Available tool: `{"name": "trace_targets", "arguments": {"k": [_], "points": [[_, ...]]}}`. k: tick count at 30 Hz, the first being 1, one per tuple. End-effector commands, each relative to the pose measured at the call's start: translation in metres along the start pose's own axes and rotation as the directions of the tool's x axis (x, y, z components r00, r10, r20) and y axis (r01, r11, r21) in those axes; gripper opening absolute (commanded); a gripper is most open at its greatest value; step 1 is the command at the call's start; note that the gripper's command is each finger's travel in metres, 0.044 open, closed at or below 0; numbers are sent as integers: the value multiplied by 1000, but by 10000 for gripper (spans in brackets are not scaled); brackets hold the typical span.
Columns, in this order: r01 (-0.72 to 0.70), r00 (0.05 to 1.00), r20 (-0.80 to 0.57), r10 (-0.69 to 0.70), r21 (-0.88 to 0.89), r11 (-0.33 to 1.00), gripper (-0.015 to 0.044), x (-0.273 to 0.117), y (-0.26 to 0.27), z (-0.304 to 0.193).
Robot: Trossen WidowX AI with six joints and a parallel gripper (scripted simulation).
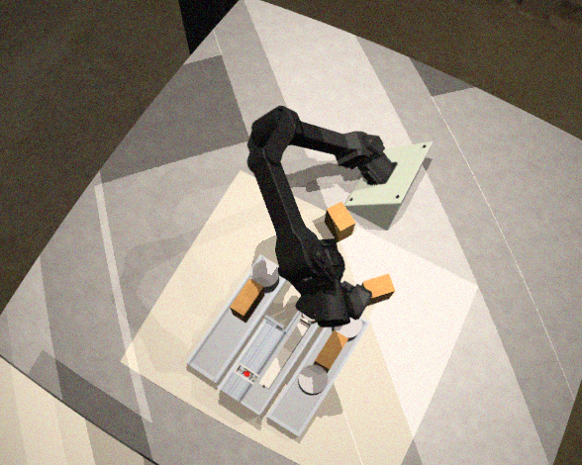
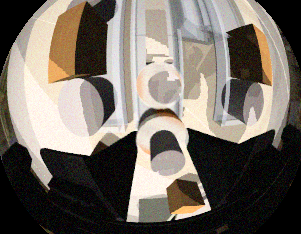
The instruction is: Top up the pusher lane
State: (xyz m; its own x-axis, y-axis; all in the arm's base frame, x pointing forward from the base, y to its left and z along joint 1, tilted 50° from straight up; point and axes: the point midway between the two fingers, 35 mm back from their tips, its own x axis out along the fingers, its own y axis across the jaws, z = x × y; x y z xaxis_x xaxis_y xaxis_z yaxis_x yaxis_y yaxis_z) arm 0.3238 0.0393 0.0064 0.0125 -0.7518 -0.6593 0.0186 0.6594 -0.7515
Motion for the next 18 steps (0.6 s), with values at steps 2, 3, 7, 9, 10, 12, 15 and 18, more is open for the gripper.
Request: {"name": "trace_targets", "arguments": {"k": [2, 3, 7, 9, 10, 12, 15, 18], "points": [[5, 1000, 27, -6, 11, 1000, 0, -4, -2, 9], [5, 1000, 27, -6, 11, 1000, 0, -4, -2, 9], [6, 1000, 27, -6, 11, 1000, 0, -5, -2, 10], [6, 1000, 27, -6, 11, 1000, 0, -5, -2, 11], [6, 1000, 27, -6, 11, 1000, 0, -5, -2, 11], [6, 1000, 27, -6, 11, 1000, 0, -5, -2, 12], [6, 1000, 27, -6, 11, 1000, 0, -5, -3, 13], [6, 1000, 27, -6, 11, 1000, 0, -6, -3, 14]]}}
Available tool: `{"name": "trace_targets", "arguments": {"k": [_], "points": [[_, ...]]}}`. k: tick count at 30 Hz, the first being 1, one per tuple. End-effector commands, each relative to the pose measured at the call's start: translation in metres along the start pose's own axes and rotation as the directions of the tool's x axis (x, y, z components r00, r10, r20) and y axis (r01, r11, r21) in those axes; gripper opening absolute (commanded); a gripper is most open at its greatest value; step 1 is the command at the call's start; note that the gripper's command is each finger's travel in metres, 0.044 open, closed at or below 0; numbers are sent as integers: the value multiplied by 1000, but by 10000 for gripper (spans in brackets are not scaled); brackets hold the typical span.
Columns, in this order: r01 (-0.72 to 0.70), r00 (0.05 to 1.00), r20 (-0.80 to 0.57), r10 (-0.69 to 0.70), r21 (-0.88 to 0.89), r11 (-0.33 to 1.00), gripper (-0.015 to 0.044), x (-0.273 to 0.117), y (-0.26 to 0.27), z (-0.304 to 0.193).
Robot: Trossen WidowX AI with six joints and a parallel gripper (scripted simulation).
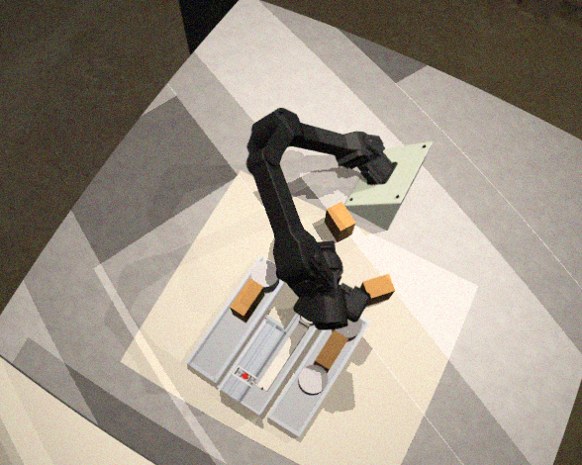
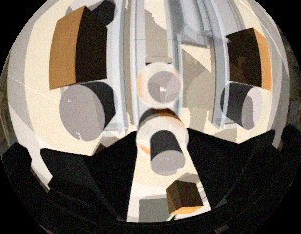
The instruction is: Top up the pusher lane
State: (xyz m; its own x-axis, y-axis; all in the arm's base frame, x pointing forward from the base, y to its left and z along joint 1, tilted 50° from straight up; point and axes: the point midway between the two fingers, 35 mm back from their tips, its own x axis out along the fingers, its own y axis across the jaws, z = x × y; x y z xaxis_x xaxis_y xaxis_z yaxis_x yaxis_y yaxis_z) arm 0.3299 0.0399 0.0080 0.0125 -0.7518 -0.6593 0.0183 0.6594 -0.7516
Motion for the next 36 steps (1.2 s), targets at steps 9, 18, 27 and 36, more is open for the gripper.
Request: {"name": "trace_targets", "arguments": {"k": [9, 18, 27, 36], "points": [[6, 1000, 27, -6, 11, 1000, 0, -4, -2, 11], [6, 1000, 27, -6, 11, 1000, 0, -5, -3, 14], [6, 1000, 27, -6, 12, 1000, 0, -4, -3, 15], [6, 1000, 27, -6, 12, 1000, 0, -3, -3, 15]]}}
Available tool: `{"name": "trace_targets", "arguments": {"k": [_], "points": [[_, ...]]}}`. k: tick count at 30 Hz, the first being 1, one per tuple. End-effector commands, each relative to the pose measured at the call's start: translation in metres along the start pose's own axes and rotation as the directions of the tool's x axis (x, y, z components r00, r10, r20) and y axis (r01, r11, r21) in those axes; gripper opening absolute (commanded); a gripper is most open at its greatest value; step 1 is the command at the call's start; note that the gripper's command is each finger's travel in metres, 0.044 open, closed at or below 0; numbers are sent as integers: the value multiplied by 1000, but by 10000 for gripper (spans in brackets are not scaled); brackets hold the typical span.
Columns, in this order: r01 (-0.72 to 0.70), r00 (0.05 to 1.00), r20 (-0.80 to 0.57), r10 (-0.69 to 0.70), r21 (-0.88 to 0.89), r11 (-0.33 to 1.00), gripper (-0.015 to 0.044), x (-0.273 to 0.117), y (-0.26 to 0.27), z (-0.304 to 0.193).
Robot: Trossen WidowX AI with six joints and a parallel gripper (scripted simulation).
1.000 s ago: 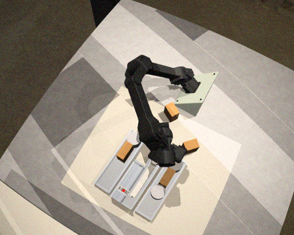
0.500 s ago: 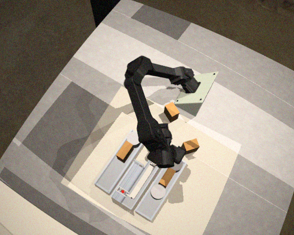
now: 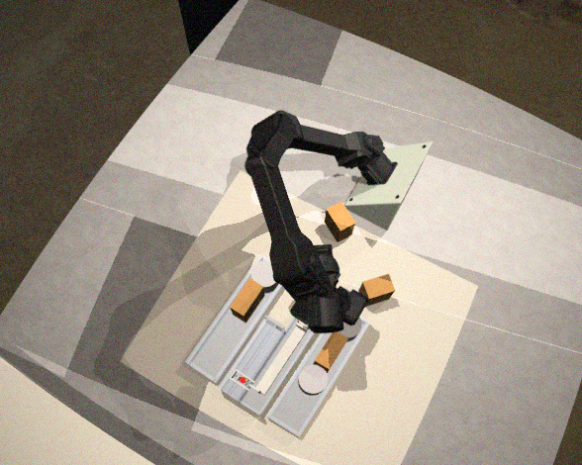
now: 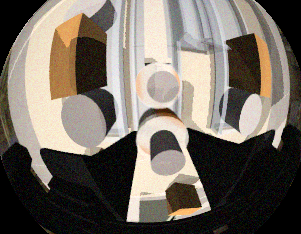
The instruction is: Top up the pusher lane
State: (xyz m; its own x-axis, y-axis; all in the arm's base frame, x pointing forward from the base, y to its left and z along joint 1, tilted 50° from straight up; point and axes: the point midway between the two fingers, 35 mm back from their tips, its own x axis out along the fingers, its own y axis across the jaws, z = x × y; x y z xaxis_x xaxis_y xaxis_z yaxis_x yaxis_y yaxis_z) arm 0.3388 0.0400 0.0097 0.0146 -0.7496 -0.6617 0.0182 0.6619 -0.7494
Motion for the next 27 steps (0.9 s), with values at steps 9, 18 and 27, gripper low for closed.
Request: {"name": "trace_targets", "arguments": {"k": [9, 18, 27], "points": [[9, 1000, 25, -10, 11, 1000, 0, -2, -2, 6], [9, 1000, 25, -10, 12, 1000, 0, 0, -2, 7], [9, 1000, 25, -10, 12, 1000, 0, 0, -2, 8]]}}
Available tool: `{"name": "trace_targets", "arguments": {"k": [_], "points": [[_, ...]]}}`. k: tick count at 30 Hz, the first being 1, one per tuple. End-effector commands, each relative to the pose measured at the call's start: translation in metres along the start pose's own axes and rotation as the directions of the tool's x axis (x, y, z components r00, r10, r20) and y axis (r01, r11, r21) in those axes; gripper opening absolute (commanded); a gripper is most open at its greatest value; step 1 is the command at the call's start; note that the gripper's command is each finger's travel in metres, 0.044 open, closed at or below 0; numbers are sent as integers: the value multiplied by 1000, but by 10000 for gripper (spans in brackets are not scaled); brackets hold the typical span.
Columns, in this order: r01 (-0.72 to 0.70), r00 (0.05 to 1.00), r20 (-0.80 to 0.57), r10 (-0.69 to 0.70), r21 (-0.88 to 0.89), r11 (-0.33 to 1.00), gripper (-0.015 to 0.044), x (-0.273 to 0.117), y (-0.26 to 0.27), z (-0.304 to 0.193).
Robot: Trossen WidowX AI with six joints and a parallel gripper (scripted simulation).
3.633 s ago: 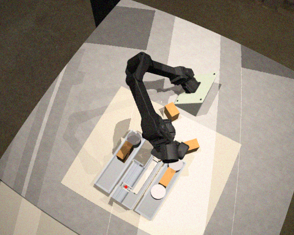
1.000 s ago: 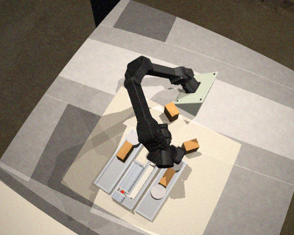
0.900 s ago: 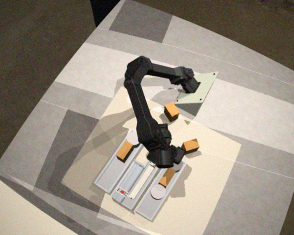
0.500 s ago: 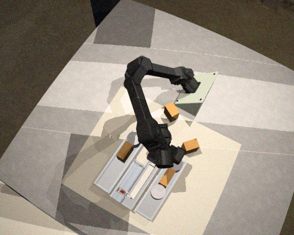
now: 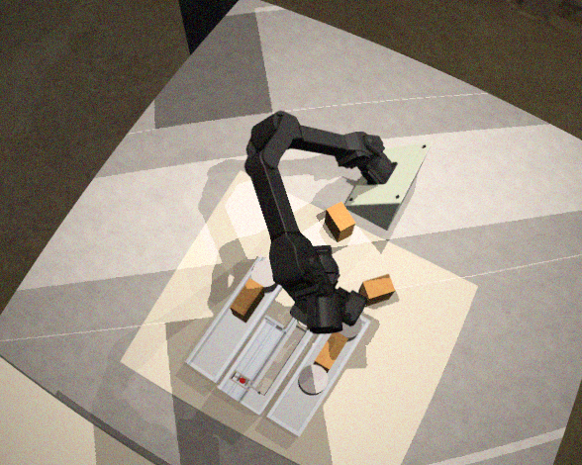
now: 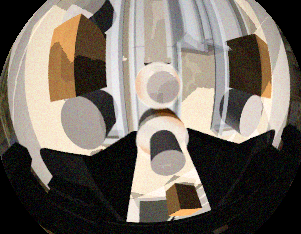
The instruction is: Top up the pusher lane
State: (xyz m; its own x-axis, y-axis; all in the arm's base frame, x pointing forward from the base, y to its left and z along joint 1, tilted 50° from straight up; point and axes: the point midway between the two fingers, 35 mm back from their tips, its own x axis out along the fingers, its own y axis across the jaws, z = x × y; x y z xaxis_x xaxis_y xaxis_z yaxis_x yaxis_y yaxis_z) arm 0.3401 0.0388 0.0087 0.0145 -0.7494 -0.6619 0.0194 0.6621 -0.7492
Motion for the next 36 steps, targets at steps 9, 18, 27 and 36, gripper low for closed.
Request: {"name": "trace_targets", "arguments": {"k": [9, 18, 27, 36], "points": [[10, 1000, 25, -10, 10, 1000, 0, -2, -2, 8], [10, 1000, 25, -10, 11, 1000, 0, -2, -2, 9], [10, 1000, 25, -10, 11, 1000, 0, 0, -2, 9], [10, 1000, 25, -10, 11, 1000, 0, 3, -2, 9]]}}
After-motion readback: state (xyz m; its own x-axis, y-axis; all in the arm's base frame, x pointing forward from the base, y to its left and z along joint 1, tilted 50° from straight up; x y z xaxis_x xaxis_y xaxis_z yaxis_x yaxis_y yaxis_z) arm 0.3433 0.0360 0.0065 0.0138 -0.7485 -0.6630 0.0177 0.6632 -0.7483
